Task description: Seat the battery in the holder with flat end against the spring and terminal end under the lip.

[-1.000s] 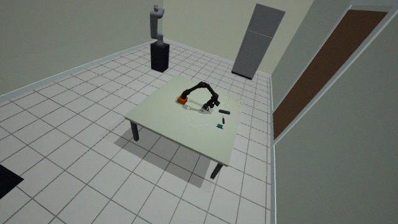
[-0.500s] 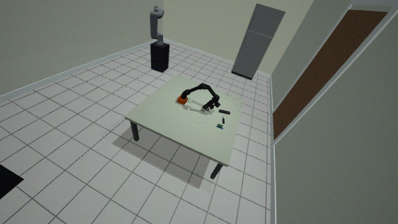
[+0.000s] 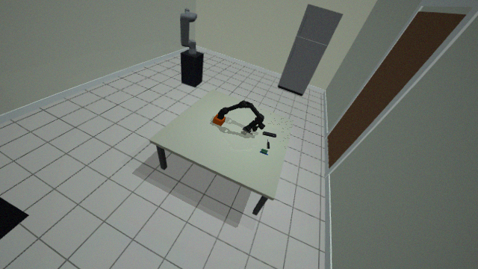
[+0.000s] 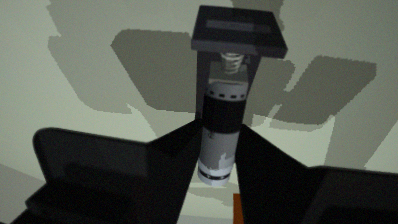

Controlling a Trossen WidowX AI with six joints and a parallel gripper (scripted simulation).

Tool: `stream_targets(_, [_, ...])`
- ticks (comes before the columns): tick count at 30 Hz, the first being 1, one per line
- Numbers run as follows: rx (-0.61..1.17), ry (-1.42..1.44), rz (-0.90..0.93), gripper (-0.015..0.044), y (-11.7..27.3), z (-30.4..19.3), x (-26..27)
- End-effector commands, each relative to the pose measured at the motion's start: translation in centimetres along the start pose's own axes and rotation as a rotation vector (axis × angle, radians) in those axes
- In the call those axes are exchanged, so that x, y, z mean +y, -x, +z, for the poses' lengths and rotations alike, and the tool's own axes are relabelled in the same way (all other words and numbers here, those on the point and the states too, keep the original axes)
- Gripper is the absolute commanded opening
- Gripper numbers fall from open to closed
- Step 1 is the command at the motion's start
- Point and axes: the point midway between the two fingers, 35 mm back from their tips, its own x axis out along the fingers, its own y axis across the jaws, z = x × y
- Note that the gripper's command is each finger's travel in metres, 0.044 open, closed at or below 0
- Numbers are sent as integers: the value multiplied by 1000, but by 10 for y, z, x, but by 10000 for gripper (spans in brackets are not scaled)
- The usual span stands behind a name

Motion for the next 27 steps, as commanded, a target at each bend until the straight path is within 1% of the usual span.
stream_targets(1, [-4, 6, -1, 69, 2, 3, 0])
stream_targets(27, [3, 5, -4, 69, 7, 14, 0])
